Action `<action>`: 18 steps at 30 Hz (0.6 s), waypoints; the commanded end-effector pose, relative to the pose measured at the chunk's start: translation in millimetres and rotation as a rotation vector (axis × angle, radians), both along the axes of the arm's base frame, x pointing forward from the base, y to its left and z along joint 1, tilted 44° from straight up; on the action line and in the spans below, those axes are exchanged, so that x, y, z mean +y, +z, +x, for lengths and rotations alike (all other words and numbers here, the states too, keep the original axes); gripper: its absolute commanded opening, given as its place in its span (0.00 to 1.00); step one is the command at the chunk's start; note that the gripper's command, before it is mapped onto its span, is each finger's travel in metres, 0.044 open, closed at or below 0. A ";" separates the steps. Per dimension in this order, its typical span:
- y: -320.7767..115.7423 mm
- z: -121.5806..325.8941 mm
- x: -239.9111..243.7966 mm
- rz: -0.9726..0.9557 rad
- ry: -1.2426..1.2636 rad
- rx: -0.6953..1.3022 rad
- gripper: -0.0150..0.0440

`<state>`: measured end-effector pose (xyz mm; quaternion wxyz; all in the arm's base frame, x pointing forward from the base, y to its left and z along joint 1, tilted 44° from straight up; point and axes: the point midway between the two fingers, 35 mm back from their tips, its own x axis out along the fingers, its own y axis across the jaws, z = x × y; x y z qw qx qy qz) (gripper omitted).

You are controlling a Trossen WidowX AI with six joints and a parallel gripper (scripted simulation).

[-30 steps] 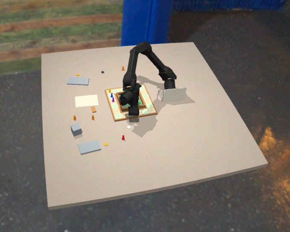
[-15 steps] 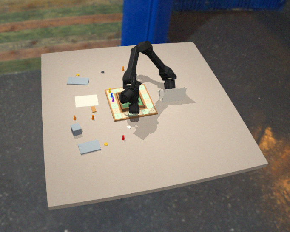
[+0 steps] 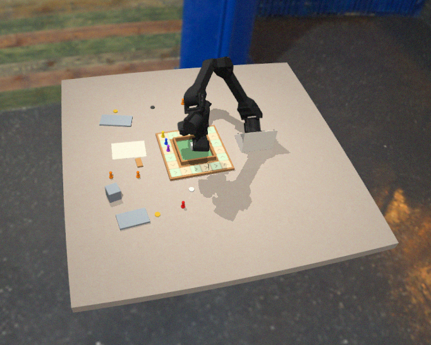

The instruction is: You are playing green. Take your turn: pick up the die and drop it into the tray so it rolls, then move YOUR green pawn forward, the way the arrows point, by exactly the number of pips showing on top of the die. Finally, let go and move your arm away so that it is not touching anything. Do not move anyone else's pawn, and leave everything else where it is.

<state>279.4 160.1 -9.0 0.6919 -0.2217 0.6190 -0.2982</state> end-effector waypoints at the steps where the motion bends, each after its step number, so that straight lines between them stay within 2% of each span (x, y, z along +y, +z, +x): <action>1: 9.6 -1.6 6.9 0.003 -0.008 -0.002 0.25; 18: -22.2 -39.9 -16.5 0.003 -0.008 -0.001 0.25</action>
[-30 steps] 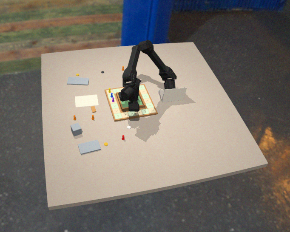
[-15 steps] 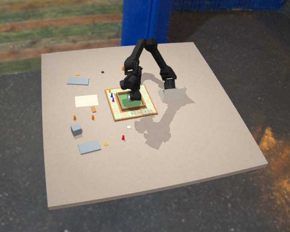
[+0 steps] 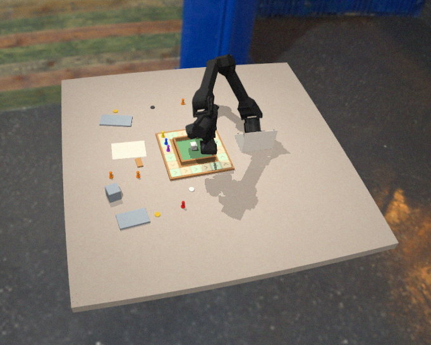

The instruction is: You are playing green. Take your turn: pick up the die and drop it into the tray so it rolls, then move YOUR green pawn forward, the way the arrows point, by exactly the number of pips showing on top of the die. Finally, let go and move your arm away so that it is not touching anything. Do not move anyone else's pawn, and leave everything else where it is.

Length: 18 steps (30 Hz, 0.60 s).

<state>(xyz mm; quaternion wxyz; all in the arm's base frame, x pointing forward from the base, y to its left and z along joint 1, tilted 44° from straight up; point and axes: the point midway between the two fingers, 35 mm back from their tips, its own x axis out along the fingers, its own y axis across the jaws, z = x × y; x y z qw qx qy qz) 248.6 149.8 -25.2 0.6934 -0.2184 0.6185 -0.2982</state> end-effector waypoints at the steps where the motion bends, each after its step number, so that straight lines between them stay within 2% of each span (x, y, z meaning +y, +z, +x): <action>1: -7.8 -11.7 -7.9 -0.002 -0.005 0.004 0.25; 18: -32.3 -54.3 -40.5 -0.003 -0.005 0.006 0.25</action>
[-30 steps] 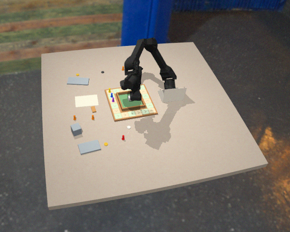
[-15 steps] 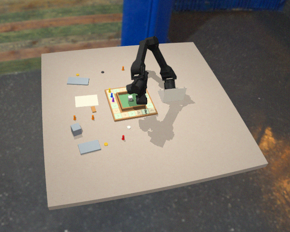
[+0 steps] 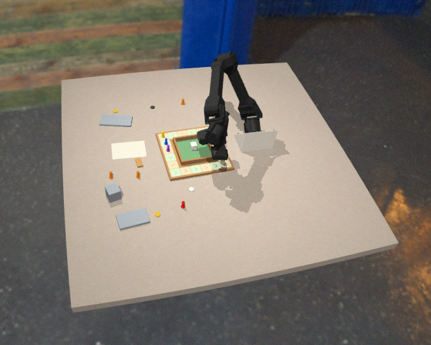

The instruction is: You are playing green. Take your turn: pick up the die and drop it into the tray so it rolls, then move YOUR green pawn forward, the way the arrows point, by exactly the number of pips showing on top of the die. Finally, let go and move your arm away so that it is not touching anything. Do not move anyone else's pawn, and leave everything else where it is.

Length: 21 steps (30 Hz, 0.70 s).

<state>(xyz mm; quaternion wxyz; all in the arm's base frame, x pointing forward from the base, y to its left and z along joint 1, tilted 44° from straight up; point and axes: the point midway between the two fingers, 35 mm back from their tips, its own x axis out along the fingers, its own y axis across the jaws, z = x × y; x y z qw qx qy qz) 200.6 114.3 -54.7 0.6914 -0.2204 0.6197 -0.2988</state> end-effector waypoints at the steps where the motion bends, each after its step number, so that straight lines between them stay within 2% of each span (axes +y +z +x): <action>1: -2.8 -6.3 -5.0 0.000 -0.005 0.001 0.25; 11: -27.5 -4.4 -28.9 -0.001 -0.005 0.000 0.25; 21: -33.0 -4.0 -34.1 -0.001 -0.005 0.000 0.25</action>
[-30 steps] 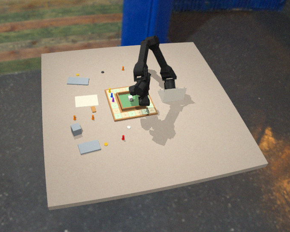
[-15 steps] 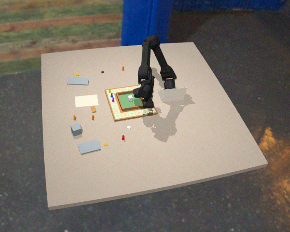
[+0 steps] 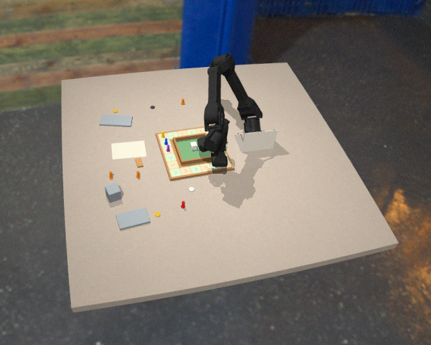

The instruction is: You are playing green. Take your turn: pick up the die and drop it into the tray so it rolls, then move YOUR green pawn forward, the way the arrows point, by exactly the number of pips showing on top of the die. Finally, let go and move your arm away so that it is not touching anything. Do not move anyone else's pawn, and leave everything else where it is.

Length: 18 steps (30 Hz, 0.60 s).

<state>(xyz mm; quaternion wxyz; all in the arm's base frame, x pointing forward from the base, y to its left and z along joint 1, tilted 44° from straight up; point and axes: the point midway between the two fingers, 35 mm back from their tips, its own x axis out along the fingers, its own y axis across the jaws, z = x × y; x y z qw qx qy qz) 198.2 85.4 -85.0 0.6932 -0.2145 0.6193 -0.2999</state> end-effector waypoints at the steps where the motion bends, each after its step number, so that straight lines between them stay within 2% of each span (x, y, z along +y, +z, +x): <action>1: -3.9 -1.5 -6.3 -0.008 0.003 0.006 0.25; 7: -9.9 -1.2 -12.4 -0.009 0.003 0.006 0.25; 18: 0.0 0.6 0.5 -0.002 0.000 0.002 0.74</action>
